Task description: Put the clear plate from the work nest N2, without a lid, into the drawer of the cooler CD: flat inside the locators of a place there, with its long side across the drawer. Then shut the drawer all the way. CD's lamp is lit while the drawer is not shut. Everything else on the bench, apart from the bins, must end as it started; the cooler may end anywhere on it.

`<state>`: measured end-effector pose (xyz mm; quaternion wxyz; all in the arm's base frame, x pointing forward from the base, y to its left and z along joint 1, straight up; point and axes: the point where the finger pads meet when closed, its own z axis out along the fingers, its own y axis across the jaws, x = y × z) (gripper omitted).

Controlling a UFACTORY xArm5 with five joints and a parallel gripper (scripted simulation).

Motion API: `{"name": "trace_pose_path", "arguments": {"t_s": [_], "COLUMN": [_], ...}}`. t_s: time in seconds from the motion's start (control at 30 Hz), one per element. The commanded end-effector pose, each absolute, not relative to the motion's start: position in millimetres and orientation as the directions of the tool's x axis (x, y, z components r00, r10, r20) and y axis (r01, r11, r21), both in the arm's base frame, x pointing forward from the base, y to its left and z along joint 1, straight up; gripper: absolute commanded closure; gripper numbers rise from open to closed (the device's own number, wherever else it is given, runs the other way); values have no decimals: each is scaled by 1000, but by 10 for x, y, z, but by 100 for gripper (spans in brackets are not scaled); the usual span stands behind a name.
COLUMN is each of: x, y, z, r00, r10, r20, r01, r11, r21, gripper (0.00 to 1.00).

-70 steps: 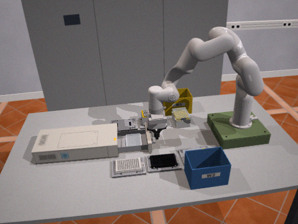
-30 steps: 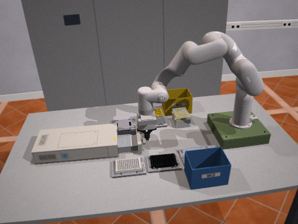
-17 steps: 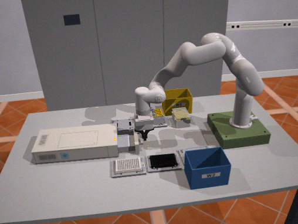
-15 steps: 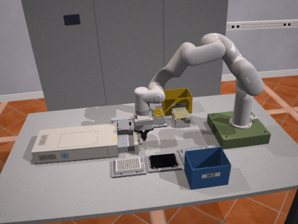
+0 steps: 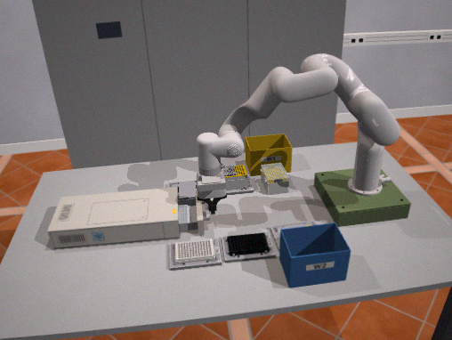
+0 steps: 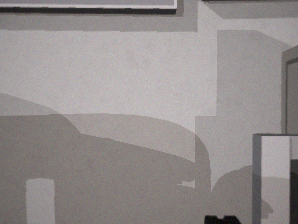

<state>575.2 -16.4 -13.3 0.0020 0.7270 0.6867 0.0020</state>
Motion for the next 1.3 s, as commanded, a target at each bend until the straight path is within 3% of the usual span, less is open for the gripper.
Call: {"name": "trace_pose_path", "arguments": {"t_s": [0.0, 1.27], "x": [5845, 6262], "y": [-169, -193], "z": [-109, -104], "r00": [57, 57], "r10": [998, 998], "r20": [-6, -6], "r01": [998, 998], "r11": [-57, -57], "r21": [11, 11], "gripper": [100, 100]}}
